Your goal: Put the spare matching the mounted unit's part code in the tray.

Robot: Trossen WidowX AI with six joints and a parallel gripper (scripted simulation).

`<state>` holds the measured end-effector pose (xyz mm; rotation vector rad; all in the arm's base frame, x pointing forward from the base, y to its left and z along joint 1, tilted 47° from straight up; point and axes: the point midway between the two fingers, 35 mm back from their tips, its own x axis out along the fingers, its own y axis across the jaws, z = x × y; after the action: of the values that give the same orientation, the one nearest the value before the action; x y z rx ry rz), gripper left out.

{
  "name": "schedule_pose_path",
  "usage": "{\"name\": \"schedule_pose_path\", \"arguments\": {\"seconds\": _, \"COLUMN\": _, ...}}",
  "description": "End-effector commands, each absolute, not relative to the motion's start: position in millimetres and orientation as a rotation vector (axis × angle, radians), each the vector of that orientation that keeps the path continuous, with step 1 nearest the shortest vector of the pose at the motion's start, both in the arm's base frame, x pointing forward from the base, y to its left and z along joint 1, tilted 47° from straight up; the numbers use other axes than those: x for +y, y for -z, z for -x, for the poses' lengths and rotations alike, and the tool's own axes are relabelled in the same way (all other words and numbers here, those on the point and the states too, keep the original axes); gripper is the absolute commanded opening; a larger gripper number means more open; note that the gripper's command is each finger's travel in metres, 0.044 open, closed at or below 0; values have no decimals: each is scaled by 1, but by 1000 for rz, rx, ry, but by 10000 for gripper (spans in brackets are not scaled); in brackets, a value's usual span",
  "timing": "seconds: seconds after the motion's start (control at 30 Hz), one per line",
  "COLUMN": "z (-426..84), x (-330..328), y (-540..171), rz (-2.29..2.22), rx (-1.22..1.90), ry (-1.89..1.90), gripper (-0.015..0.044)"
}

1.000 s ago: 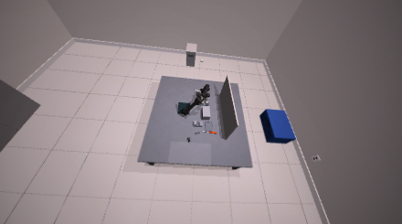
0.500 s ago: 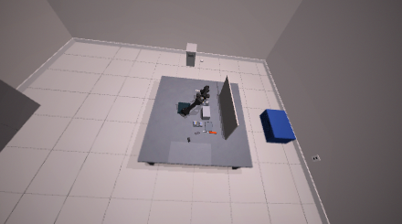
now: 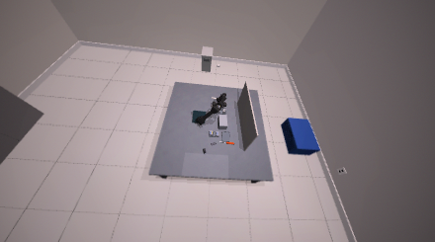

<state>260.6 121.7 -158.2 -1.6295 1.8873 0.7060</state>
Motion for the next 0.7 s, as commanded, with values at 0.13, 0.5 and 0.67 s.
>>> {"name": "schedule_pose_path", "arguments": {"seconds": 0.13, "z": -261, "x": 122, "y": 158, "rz": 1629, "rx": 1887, "ry": -706, "gripper": 149}}
{"name": "schedule_pose_path", "arguments": {"seconds": 0.5, "z": -261, "x": 122, "y": 158, "rz": 1629, "rx": 1887, "ry": -706, "gripper": 0}}
{"name": "schedule_pose_path", "arguments": {"seconds": 0.67, "z": -261, "x": 122, "y": 158, "rz": 1629, "rx": 1887, "ry": -706, "gripper": 0}}
